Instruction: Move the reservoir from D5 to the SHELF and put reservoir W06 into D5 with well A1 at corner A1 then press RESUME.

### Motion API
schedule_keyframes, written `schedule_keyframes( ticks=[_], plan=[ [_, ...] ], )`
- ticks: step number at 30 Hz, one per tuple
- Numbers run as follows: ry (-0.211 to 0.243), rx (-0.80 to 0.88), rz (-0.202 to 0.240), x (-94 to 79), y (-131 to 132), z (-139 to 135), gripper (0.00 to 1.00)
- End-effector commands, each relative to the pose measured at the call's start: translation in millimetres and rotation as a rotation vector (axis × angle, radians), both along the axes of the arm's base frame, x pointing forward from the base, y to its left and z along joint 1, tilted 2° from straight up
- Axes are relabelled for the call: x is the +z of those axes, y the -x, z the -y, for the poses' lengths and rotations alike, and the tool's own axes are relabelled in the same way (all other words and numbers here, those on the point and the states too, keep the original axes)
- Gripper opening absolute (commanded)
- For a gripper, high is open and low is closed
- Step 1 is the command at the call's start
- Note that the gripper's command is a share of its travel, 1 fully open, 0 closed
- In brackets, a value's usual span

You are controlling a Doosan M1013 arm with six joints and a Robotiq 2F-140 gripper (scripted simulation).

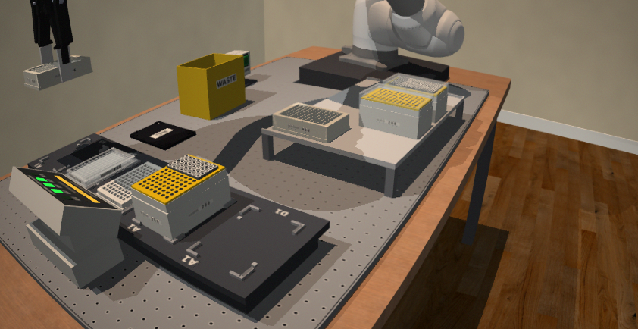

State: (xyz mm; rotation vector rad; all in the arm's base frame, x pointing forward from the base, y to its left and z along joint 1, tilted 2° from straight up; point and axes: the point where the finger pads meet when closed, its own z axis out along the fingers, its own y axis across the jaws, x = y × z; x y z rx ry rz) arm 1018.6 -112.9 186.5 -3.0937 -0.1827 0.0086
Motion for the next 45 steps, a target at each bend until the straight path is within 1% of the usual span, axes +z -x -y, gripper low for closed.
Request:
schedule_keyframes(
  ticks=[1, 5, 20, 22, 37, 39, 45],
  plan=[
    [0.000, 0.000, 0.000, -3.4, 0, 0, 0.00],
    [0.000, 0.000, 0.000, -6.8, 0, 0, 0.00],
    [0.000, 0.000, 0.000, -31.7, 0, -1, 0.00],
    [0.000, 0.000, 0.000, -31.7, 0, -1, 0.00],
    [0.000, 0.000, 0.000, -56.7, 0, -2, 0.00],
    [0.000, 0.000, 0.000, -56.7, 0, -2, 0.00],
    [0.000, 0.000, 0.000, -66.7, 1, -3, 0.00]
  ],
)
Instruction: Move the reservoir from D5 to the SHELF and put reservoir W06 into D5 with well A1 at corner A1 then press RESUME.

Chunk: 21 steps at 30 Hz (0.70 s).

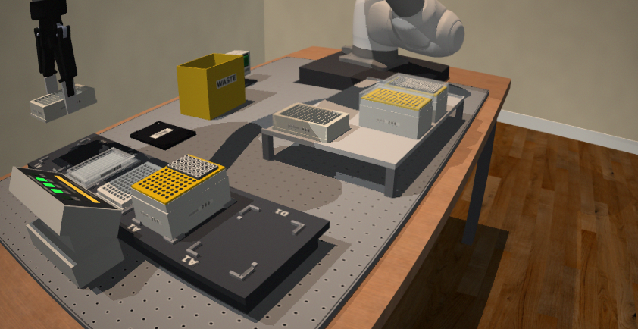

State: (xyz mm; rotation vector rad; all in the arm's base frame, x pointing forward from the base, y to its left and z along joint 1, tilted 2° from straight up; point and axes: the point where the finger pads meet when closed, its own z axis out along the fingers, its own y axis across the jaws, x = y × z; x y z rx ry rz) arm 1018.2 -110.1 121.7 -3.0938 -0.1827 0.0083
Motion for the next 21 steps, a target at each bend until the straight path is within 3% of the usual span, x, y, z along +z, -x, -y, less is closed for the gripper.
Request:
schedule_keyframes(
  ticks=[1, 21],
  plan=[
    [0.000, 0.000, 0.000, -3.5, 0, 0, 0.00],
    [0.000, 0.000, 0.000, -33.5, 0, -1, 0.00]
  ],
)
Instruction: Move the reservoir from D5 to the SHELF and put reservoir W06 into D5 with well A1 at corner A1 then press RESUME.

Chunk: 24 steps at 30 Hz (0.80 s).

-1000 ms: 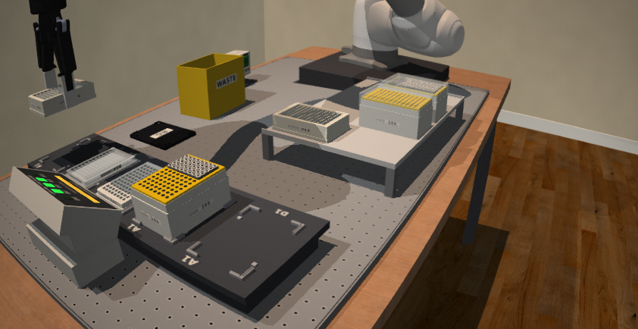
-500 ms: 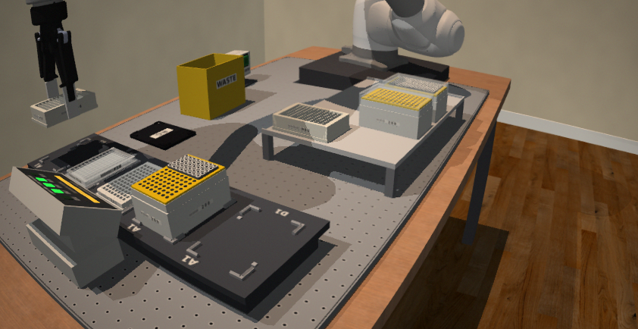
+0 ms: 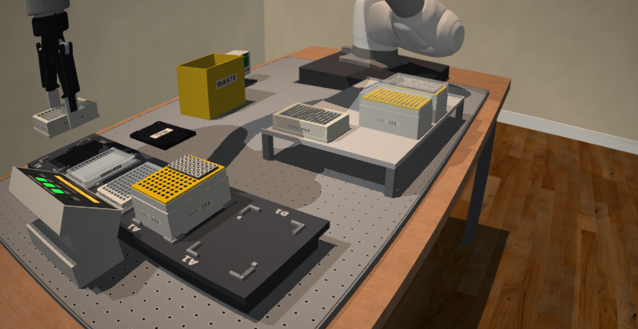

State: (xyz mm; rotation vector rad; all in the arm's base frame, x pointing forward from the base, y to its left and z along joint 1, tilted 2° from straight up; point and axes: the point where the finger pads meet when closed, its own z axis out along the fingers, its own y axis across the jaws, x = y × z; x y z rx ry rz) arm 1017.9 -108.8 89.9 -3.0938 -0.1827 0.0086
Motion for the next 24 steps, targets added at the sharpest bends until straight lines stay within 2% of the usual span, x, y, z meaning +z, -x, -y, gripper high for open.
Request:
schedule_keyframes(
  ticks=[1, 24],
  plan=[
    [0.000, 0.000, 0.000, -3.4, 0, 0, 0.00],
    [0.000, 0.000, 0.000, -35.0, 0, -2, 0.00]
  ],
)
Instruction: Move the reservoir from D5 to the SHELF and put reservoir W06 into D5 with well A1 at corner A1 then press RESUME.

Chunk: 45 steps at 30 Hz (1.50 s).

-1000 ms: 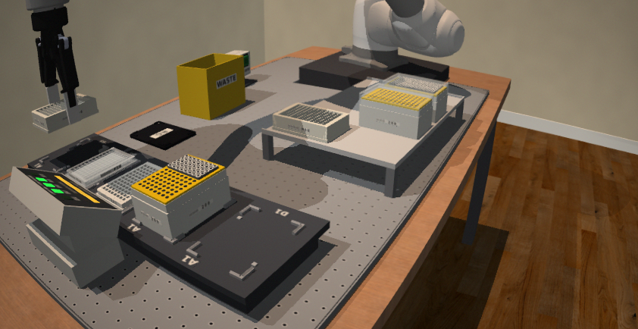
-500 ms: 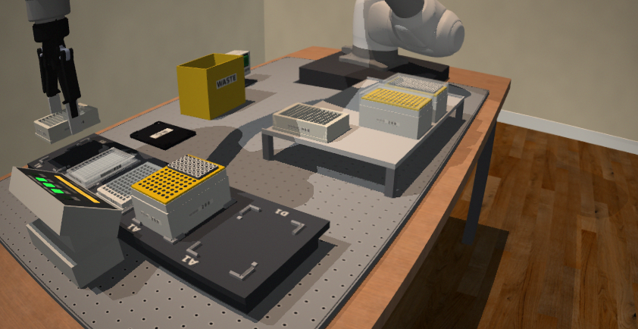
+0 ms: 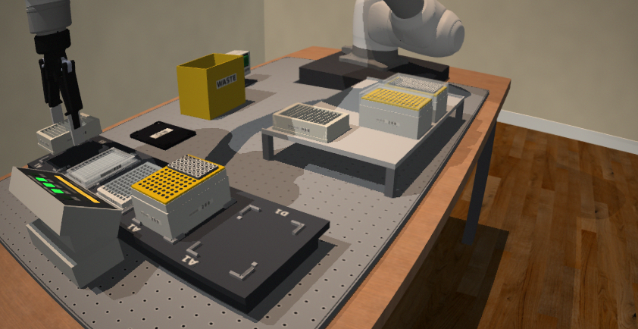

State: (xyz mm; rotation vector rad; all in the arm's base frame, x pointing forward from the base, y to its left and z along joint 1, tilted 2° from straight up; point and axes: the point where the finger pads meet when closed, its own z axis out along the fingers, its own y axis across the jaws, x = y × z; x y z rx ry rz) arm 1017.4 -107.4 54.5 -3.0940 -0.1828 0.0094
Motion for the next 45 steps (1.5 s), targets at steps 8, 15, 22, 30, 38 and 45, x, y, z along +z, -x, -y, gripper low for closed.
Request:
schedule_keyframes(
  ticks=[8, 15, 22, 30, 38, 45],
  plan=[
    [0.000, 0.000, 0.001, -12.9, 0, -1, 0.00],
    [0.000, 0.000, 0.001, -24.6, 0, -1, 0.00],
    [0.000, 0.000, 0.001, -25.5, 0, -1, 0.00],
    [0.000, 0.000, 0.001, -25.5, 0, -1, 0.00],
    [0.000, 0.000, 0.001, -25.5, 0, -1, 0.00],
    [0.000, 0.000, 0.001, -25.5, 0, -1, 0.00]
  ],
)
